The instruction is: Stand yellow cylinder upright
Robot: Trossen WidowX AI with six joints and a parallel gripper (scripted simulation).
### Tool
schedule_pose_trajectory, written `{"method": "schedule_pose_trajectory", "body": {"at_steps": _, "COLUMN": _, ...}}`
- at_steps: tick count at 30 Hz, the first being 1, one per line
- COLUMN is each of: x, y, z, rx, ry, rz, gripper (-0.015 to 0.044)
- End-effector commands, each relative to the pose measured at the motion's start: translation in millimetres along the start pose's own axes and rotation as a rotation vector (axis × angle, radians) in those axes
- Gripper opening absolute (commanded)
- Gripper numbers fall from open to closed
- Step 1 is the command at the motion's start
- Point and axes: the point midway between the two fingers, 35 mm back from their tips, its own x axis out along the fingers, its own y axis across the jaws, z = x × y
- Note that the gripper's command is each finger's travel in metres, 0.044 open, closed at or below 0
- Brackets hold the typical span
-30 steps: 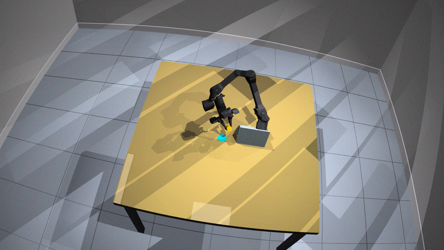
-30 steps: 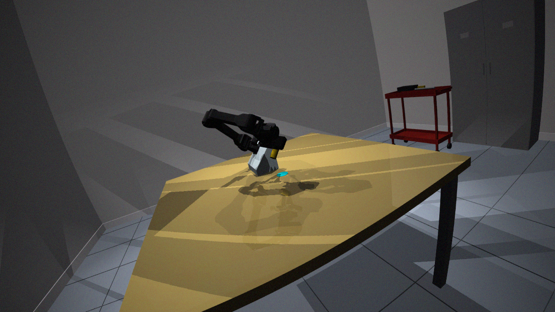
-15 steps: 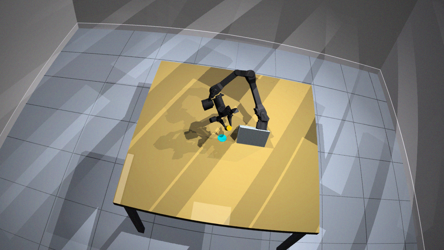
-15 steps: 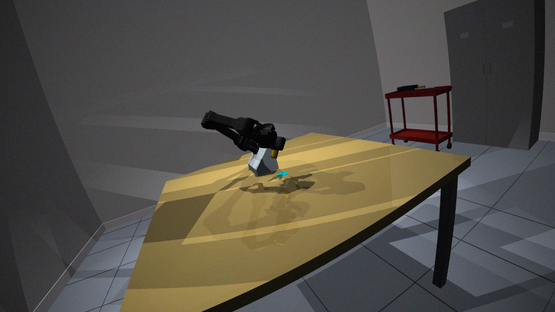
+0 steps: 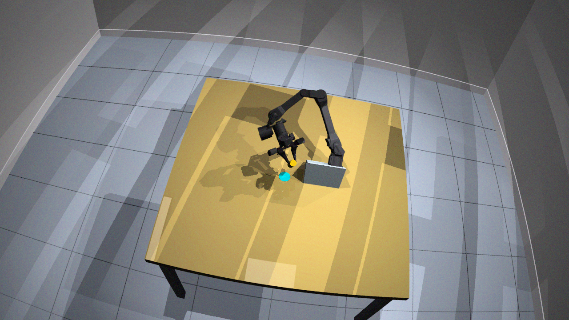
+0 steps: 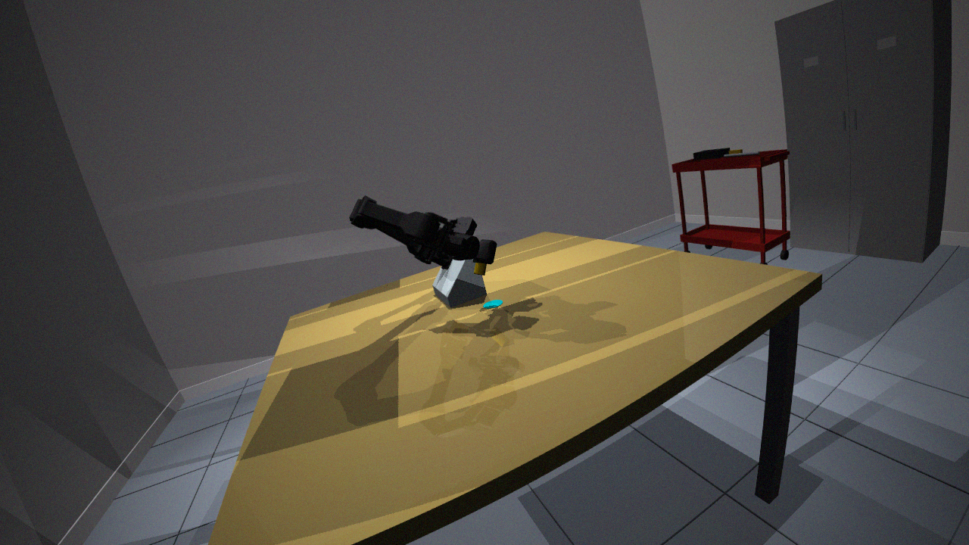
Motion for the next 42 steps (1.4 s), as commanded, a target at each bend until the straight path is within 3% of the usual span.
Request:
{"method": "schedule_pose_trajectory", "body": {"at_steps": 1, "x": -2, "y": 0, "z": 1, "rx": -0.01, "ry": -0.04, "rz": -0.011, "gripper": 0.0105}}
{"method": "schedule_pose_trajectory", "body": {"at_steps": 42, "x": -24, "y": -6, "z": -4, "rx": -0.06, "ry": -0.332, "rz": -0.149, "gripper": 0.0105}}
